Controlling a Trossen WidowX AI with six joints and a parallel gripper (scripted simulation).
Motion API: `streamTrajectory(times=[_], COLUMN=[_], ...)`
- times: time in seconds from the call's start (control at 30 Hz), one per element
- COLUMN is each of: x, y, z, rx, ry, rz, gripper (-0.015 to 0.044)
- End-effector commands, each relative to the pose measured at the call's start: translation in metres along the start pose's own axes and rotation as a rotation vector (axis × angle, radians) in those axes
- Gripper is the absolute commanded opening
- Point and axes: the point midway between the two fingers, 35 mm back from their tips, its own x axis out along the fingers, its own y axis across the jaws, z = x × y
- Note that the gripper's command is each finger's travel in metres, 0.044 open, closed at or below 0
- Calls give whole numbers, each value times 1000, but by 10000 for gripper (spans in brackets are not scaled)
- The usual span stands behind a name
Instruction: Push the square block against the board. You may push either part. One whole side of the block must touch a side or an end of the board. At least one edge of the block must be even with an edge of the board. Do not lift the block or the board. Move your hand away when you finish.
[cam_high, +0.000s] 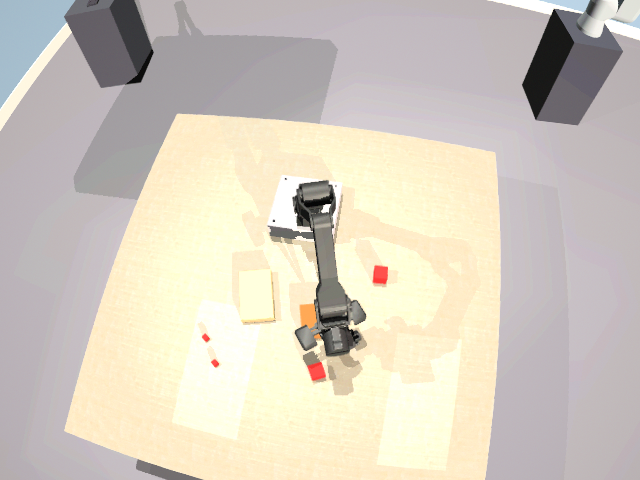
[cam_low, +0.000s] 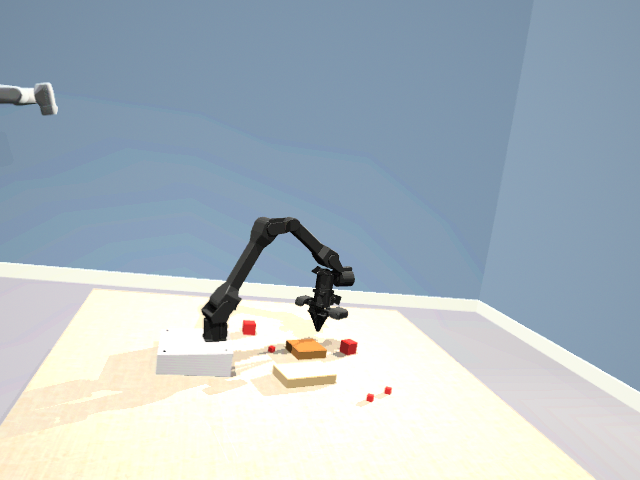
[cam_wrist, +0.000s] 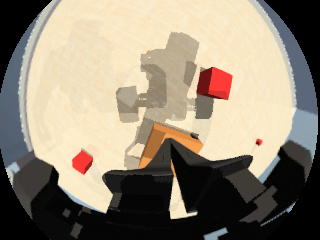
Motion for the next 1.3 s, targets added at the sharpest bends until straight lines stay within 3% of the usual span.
streamTrajectory(times=[0.0,0.27,0.43,0.6,1.27], x=[-1,0,4,55,55], y=[-12,-37,-39,-38,-35], z=[4,9,9,9,1], rx=[124,381,402,402,402], ry=[2,6,6,6,7], rz=[-4,-3,-4,-3,-3], gripper=[0,0,0,0,0])
